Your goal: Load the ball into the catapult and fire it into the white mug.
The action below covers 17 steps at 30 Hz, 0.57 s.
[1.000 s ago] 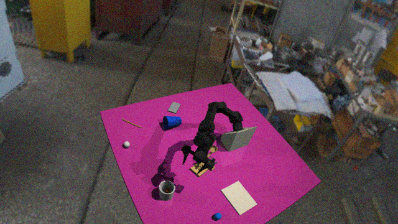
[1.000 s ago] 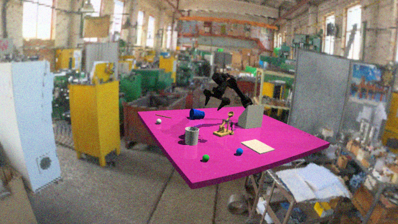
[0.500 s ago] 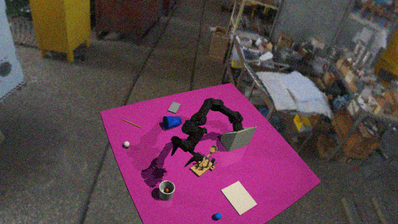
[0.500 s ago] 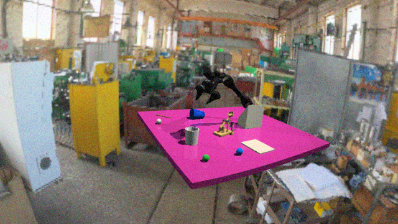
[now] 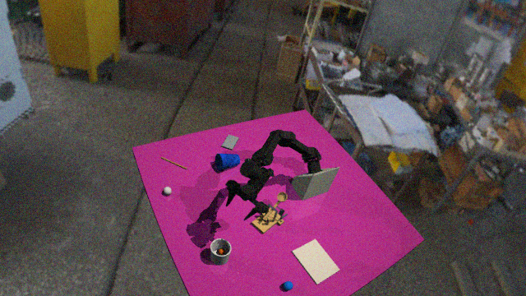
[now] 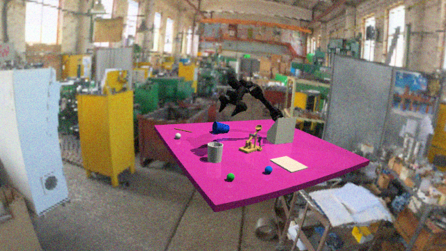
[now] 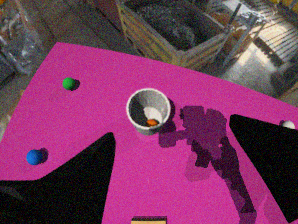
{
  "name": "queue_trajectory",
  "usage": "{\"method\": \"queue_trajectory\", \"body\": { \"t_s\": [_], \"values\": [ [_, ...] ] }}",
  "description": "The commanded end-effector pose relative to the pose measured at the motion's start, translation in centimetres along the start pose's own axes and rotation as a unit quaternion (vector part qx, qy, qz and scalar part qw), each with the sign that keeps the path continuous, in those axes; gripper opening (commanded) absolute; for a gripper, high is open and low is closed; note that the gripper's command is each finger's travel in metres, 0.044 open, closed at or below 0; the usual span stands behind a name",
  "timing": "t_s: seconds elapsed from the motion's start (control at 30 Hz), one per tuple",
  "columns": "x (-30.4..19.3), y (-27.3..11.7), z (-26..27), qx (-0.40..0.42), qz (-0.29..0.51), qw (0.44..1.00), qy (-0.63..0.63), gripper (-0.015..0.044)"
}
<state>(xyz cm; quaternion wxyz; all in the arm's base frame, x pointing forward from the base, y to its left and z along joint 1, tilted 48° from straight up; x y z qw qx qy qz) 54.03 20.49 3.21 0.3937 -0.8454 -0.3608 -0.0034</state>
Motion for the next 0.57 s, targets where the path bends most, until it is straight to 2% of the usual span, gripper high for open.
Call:
{"method": "queue_trajectory", "body": {
  "t_s": [0.0, 0.53],
  "values": [
    [0.21, -0.25, -0.11, 0.001, -0.004, 1.0, 0.005, 0.044],
    [0.0, 0.0, 0.0, 0.0, 0.0, 1.0, 0.0, 0.044]
  ]
}}
Point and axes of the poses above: the point midway between the two fingers, 35 mm back from their tips, its own y axis out along the fingers, its own z axis across the jaws, x = y × z, the point moved 5 cm from there along -y, back along the fingers, and after that the axes turned 7 degrees about y, right-handed, at the moved point
